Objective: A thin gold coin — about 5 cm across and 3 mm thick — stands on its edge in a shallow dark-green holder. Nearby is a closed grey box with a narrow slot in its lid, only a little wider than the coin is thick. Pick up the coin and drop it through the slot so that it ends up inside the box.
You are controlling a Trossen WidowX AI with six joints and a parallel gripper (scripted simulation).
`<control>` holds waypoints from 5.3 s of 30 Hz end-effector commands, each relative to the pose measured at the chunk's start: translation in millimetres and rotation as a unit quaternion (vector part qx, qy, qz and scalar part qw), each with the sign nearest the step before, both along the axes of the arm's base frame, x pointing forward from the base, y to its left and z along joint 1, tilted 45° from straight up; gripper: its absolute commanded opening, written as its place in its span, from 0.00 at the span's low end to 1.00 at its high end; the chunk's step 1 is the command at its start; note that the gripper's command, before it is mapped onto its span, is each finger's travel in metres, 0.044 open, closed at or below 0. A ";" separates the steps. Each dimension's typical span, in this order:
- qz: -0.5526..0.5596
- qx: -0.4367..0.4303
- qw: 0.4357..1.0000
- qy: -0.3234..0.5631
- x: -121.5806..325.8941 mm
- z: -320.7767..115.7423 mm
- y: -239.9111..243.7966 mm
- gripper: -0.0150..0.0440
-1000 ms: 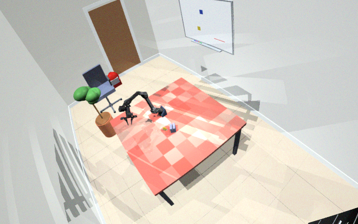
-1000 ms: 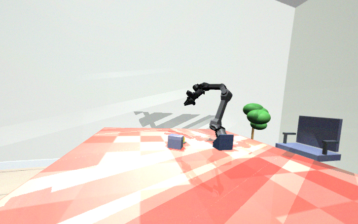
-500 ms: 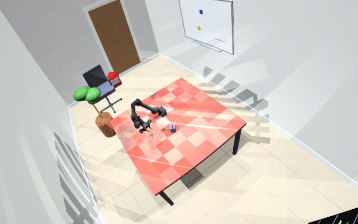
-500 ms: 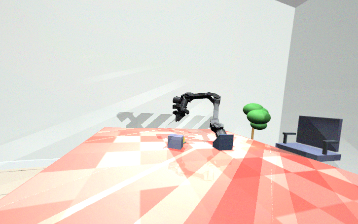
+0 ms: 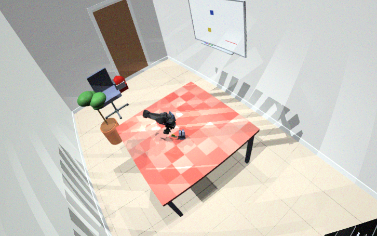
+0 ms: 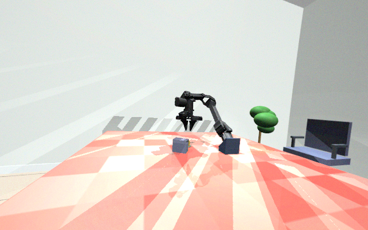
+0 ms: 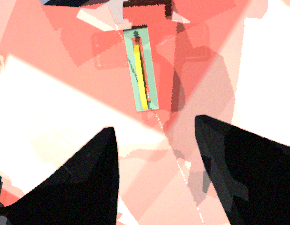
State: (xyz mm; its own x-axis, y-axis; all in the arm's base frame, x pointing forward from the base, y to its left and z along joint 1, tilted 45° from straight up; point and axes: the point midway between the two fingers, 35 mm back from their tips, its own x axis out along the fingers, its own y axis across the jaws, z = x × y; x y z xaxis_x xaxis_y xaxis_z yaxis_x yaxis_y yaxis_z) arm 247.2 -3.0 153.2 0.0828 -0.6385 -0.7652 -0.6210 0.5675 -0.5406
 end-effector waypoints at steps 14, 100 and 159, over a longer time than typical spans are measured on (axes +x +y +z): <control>0.017 -0.045 0.999 0.009 0.8 -30.3 -16.8 0.53; 0.018 -0.041 0.999 0.009 4.5 -37.3 -20.9 0.25; -0.408 0.013 0.831 -0.377 0.1 -6.0 -3.4 0.25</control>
